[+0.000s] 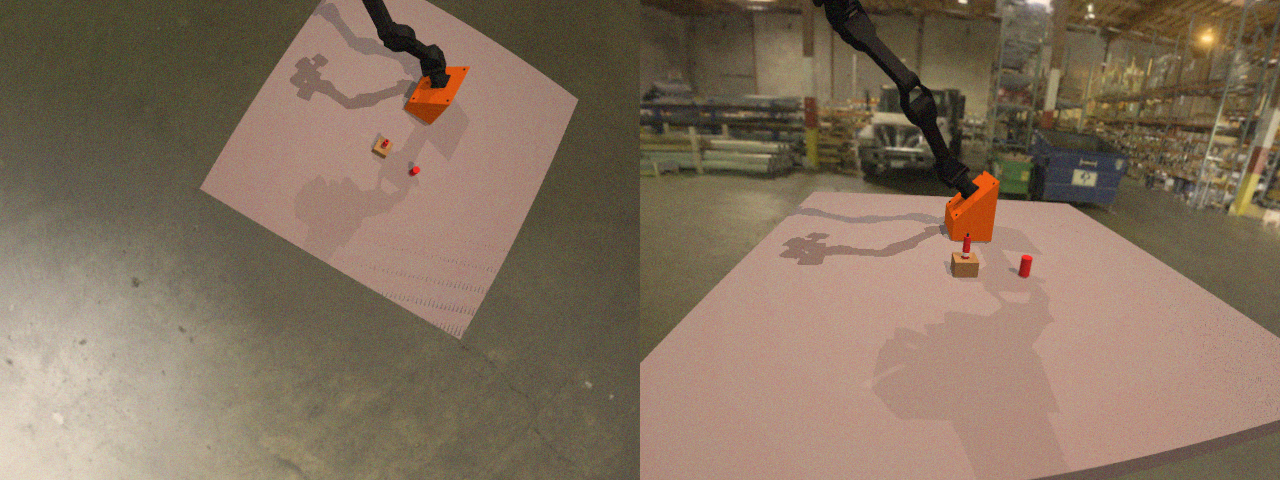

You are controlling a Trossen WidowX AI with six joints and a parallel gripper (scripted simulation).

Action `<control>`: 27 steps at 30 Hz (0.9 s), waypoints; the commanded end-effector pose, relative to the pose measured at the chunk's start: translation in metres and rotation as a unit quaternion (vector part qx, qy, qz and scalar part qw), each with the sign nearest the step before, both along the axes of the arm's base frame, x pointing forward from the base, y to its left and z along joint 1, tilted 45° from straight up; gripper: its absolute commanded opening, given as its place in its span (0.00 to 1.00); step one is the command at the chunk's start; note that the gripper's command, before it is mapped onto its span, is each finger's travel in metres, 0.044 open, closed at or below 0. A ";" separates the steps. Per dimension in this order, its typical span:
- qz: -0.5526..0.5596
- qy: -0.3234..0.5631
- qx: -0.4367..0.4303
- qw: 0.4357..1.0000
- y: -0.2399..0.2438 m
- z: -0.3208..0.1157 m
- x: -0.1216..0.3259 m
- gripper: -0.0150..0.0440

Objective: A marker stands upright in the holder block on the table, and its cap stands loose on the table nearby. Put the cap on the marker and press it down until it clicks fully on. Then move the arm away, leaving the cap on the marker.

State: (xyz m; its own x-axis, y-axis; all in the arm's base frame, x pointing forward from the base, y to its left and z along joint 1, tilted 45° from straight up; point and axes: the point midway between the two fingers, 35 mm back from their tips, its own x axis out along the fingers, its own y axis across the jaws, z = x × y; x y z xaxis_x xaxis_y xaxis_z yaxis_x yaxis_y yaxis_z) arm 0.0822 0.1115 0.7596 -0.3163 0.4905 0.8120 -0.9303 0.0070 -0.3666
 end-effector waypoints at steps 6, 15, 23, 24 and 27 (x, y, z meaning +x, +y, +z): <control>0.088 -0.026 0.016 0.996 -0.006 -0.001 -0.044 0.67; 0.267 -0.108 0.031 0.957 -0.065 -0.010 -0.156 0.67; 0.411 -0.175 0.056 0.893 -0.150 -0.032 -0.217 0.67; 0.427 -0.183 0.061 0.883 -0.162 -0.035 -0.221 0.67; 0.472 -0.207 0.077 0.853 -0.199 -0.046 -0.231 0.67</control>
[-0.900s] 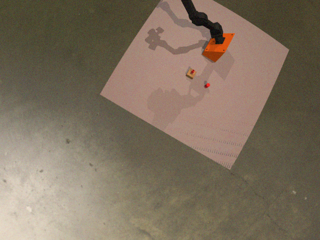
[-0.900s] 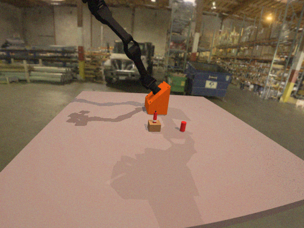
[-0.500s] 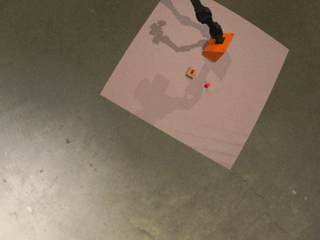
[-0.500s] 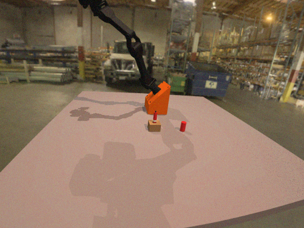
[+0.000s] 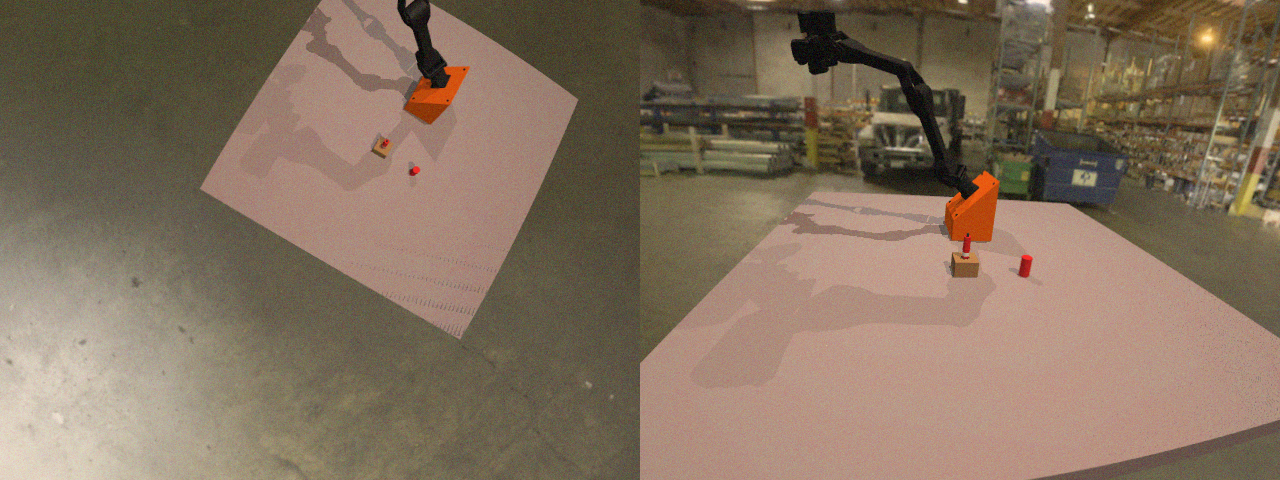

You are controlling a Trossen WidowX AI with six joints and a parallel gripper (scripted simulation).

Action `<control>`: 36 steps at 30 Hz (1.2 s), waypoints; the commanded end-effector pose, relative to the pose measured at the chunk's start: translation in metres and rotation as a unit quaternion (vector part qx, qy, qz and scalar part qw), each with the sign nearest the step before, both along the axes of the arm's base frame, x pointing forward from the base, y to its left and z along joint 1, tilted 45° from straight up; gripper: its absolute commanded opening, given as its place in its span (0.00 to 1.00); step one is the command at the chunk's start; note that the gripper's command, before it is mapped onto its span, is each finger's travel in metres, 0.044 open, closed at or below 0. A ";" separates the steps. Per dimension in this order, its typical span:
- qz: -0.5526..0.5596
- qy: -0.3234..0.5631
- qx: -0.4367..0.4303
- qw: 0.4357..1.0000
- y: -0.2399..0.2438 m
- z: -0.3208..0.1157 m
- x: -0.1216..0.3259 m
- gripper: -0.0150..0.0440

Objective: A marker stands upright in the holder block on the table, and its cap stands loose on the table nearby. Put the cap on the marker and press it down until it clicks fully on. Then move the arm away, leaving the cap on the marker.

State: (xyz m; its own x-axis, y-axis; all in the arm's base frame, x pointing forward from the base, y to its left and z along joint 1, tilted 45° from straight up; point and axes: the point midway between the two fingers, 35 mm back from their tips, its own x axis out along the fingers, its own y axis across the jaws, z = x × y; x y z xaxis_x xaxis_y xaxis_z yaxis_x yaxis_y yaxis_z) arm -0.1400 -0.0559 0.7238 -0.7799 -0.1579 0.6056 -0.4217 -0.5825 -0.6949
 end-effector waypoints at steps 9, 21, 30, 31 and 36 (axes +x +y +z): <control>0.204 -0.091 0.085 0.971 -0.155 -0.058 -0.004 0.67; 0.384 -0.174 0.212 0.882 -0.303 -0.156 0.089 0.67; 0.482 -0.209 0.319 0.789 -0.362 -0.243 0.207 0.67; 0.490 -0.211 0.331 0.778 -0.365 -0.253 0.222 0.67; 0.530 -0.221 0.392 0.719 -0.368 -0.306 0.296 0.67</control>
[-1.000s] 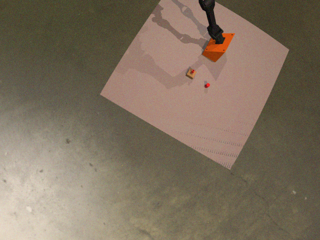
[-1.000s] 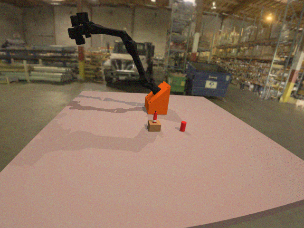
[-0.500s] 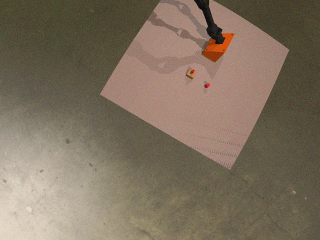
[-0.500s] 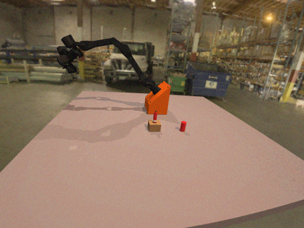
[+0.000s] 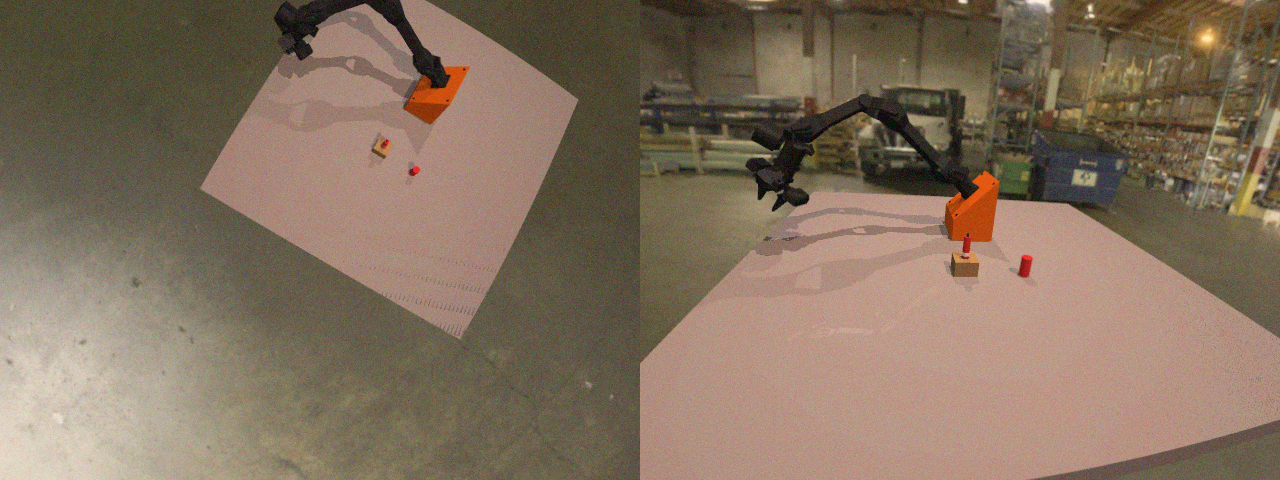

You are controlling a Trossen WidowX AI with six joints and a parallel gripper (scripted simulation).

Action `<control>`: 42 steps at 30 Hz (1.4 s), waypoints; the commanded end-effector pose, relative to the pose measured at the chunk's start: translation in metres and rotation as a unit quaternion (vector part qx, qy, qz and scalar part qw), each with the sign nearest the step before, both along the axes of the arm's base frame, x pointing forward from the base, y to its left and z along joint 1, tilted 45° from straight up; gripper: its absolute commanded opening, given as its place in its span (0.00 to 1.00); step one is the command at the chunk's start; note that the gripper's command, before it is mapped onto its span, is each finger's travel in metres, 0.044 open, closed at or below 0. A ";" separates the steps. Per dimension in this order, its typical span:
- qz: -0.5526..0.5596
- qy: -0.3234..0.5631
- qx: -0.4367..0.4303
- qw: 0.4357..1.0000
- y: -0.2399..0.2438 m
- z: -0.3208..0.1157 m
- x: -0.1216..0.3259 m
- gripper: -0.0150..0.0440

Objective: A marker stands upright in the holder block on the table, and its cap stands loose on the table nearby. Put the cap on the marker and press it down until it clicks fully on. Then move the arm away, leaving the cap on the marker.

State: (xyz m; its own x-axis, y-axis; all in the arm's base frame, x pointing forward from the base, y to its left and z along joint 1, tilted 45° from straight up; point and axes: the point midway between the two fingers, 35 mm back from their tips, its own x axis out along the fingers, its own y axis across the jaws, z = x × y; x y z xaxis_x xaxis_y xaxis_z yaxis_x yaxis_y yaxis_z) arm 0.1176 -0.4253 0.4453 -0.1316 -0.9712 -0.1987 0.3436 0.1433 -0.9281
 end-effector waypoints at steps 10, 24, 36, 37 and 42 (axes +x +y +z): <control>0.138 0.017 0.148 0.979 0.037 -0.129 0.160 0.67; 0.240 0.131 0.291 0.917 0.189 -0.288 0.291 0.67; 0.283 0.292 0.339 0.848 0.354 -0.410 0.296 0.67; 0.285 0.307 0.339 0.842 0.366 -0.419 0.292 0.67; 0.304 0.402 0.321 0.802 0.437 -0.464 0.263 0.67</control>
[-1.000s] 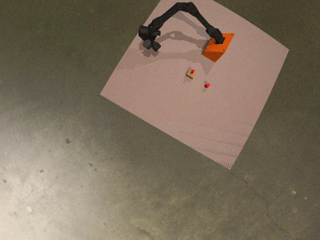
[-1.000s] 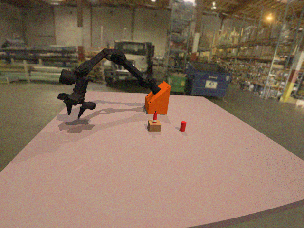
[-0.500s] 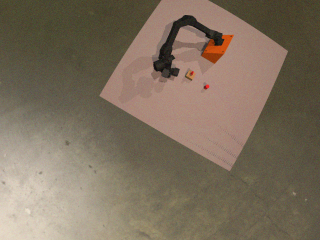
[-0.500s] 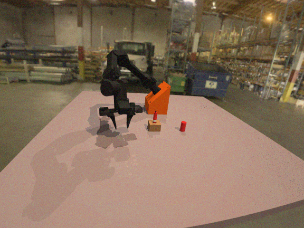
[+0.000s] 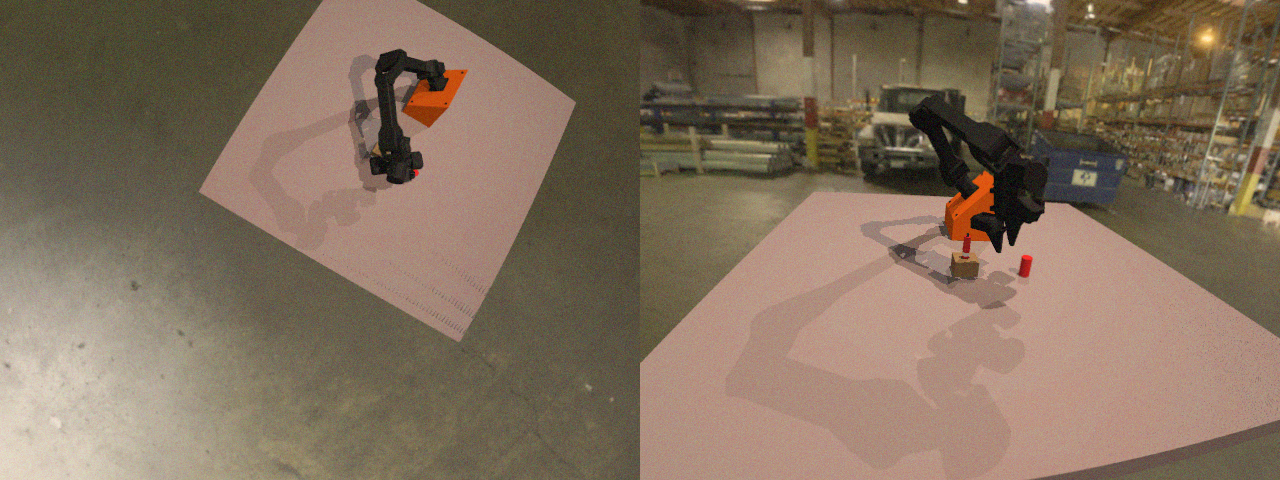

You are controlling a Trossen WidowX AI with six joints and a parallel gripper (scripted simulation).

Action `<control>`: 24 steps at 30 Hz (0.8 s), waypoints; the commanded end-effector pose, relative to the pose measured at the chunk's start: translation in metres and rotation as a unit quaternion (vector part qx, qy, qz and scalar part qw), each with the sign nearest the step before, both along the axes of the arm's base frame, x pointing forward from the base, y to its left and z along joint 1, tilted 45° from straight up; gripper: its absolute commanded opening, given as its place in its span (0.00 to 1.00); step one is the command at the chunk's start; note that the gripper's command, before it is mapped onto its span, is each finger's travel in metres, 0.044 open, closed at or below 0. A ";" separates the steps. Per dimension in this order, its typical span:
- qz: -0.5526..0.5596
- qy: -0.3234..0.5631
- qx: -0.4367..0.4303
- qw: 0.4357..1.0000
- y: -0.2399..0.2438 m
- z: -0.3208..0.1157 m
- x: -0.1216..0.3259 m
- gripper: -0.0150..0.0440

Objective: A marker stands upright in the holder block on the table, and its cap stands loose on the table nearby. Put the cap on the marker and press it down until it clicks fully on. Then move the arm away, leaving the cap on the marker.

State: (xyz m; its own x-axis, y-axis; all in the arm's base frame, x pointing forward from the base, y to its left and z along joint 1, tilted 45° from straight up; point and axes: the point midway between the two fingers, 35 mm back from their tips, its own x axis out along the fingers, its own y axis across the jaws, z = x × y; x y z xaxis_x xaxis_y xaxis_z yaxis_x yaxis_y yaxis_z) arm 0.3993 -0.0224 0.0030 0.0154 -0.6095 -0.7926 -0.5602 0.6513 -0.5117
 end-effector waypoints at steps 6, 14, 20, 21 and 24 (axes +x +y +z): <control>0.093 0.105 -0.055 0.989 0.083 -0.053 -0.054 0.67; 0.093 0.106 -0.056 0.988 0.058 -0.079 -0.054 0.67; 0.093 0.106 -0.057 0.988 0.047 -0.089 -0.053 0.67; 0.093 0.106 -0.057 0.988 0.047 -0.089 -0.053 0.67; 0.093 0.106 -0.057 0.988 0.046 -0.091 -0.053 0.67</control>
State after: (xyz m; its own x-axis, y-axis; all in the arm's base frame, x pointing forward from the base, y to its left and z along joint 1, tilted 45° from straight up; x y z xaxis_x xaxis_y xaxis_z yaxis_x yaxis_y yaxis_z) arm 0.3465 0.0256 -0.0851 -0.0266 -0.6940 -0.7195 -0.7646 0.4777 -0.4326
